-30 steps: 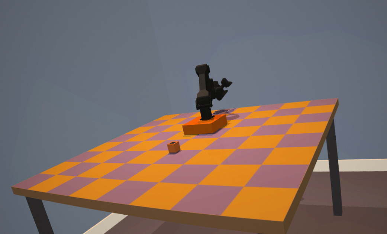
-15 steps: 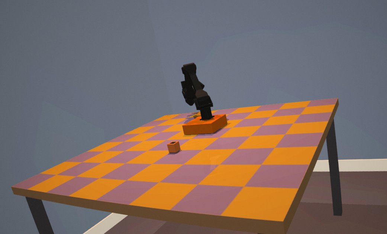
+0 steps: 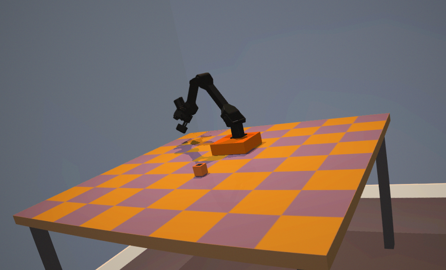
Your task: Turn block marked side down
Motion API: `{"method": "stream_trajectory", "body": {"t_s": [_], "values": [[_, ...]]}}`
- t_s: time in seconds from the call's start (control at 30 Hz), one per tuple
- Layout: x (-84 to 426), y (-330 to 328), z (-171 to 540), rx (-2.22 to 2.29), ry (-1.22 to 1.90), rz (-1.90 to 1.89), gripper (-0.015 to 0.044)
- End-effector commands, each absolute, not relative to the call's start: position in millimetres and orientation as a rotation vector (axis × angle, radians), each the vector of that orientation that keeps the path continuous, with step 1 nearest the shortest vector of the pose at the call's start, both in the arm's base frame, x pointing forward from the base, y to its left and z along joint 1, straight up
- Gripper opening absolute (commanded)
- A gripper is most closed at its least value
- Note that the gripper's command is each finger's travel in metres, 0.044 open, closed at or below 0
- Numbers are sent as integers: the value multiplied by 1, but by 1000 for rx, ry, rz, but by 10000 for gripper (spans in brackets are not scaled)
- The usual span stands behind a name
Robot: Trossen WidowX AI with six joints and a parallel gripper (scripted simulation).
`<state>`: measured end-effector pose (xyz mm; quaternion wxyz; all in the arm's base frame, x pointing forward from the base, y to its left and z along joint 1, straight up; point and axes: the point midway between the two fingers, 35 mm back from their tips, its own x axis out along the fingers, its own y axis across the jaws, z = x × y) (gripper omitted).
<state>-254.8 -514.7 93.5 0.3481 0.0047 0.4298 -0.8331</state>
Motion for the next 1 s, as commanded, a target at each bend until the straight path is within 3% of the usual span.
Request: {"method": "stream_trajectory", "body": {"t_s": [0.0,0.47,0.7,0.97], "values": [[-198,-537,93,12,1082,-2033,440],[54,-546,79,38,1040,-1488,440],[174,-498,71,35,1075,-1213,440],[275,-426,68,43,1109,-947,440]]}}
